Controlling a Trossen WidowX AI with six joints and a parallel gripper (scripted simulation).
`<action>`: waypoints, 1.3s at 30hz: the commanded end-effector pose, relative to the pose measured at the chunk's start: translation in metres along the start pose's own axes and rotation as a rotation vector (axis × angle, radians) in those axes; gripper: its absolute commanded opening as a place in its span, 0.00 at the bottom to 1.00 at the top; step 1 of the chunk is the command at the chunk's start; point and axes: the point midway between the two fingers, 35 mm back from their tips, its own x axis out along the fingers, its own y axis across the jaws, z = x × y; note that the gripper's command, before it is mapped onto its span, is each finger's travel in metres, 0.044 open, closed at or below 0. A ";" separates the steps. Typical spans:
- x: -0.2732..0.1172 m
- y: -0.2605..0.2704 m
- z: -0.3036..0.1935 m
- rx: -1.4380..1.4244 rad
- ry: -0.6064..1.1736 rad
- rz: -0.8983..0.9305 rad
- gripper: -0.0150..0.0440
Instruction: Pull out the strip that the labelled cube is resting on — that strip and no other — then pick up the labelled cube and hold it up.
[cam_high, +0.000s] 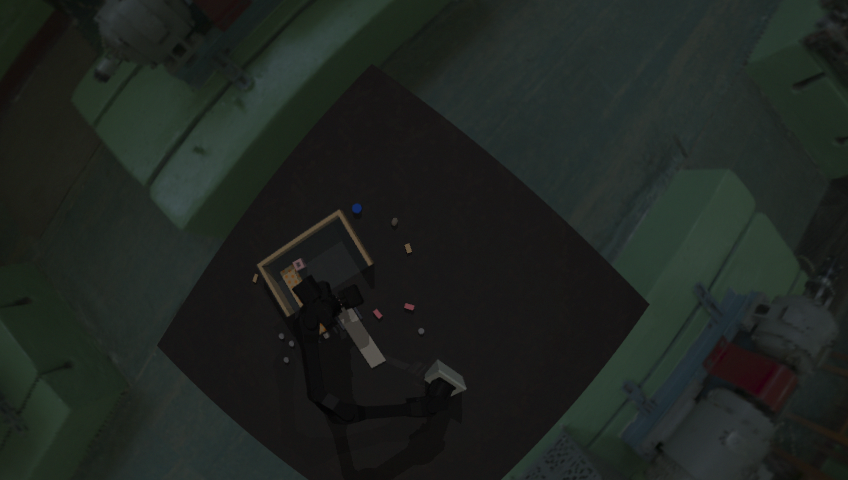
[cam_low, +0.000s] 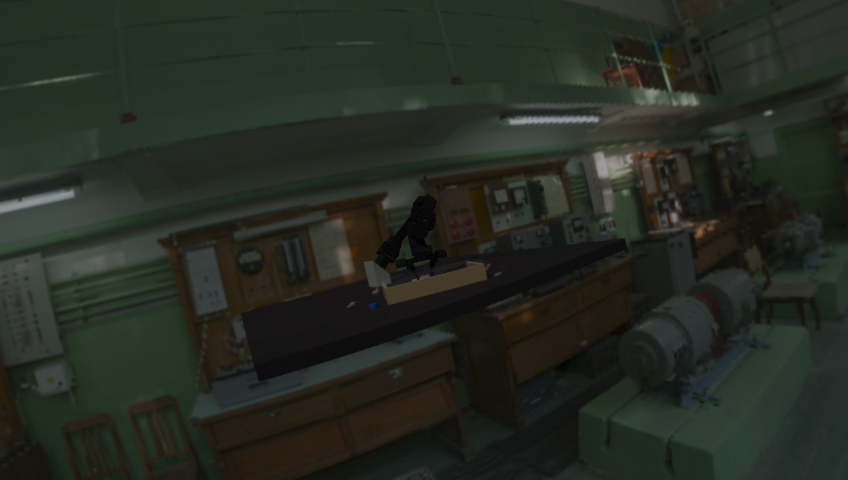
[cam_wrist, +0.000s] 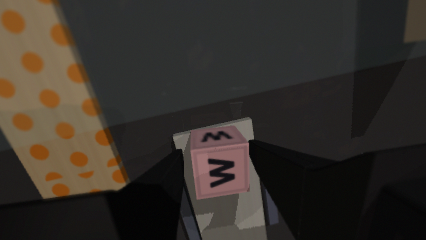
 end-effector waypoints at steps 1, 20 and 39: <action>0.000 0.000 0.000 0.000 0.000 0.000 0.50; -0.029 -0.019 -0.033 0.005 0.003 -0.002 0.25; -0.043 -0.047 -0.086 0.009 0.007 -0.001 0.25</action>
